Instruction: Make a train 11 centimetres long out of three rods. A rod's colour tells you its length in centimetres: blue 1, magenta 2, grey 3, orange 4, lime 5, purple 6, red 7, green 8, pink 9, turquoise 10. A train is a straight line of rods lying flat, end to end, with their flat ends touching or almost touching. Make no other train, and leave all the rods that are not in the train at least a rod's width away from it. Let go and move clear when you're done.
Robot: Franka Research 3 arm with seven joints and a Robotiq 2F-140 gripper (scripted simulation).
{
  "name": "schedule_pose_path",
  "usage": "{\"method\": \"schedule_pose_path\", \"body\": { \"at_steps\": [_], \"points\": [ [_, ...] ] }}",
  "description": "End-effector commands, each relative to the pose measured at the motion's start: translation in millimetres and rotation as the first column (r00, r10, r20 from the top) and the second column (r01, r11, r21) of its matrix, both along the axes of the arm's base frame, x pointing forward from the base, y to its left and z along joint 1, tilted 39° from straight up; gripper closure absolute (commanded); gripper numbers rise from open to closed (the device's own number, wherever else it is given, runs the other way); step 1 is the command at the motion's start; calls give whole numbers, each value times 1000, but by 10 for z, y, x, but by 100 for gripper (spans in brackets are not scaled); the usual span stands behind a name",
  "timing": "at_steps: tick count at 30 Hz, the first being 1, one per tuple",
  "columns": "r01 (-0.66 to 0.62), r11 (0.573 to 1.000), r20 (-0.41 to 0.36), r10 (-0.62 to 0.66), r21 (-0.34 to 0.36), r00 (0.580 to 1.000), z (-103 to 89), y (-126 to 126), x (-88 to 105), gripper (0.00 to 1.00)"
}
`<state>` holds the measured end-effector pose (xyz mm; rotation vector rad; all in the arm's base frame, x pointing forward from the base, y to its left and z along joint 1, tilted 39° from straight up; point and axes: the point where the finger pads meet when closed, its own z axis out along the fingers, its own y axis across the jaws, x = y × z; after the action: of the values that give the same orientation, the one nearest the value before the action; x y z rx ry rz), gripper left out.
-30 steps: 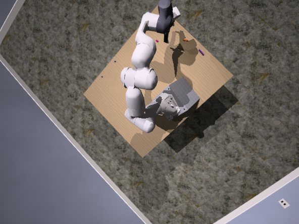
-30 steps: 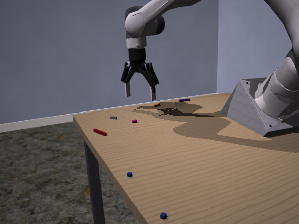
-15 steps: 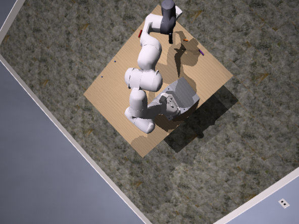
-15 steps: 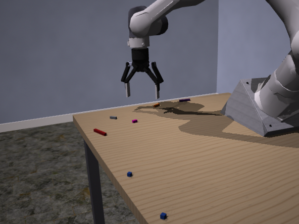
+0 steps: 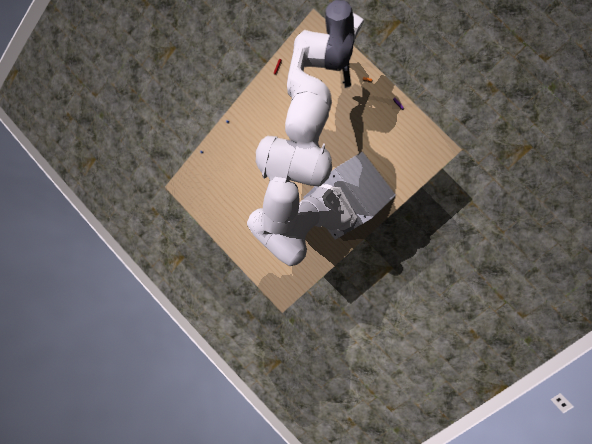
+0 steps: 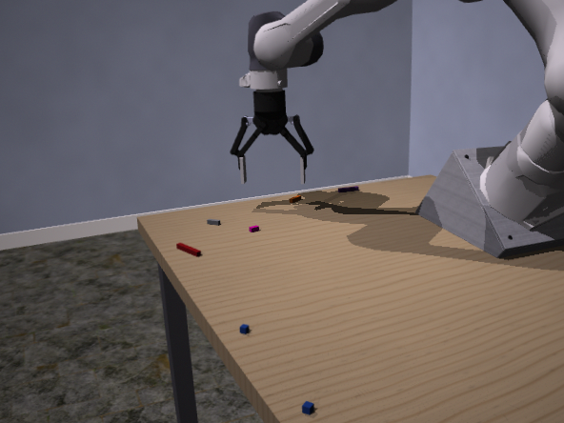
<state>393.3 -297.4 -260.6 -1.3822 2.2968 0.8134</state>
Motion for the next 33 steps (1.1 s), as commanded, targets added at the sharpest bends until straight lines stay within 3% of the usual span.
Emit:
{"method": "schedule_pose_path", "body": {
  "at_steps": [1,11,26,33],
  "points": [
    [-129,992,105,129,-8,986,-37,-18,-54,0],
    [-229,973,192,230,-25,954,-70,-57,-126,0],
    [-417,905,356,420,-89,835,-133,-136,-266,0],
    [-423,902,361,426,-92,830,-135,-138,-270,0]
  ]
}}
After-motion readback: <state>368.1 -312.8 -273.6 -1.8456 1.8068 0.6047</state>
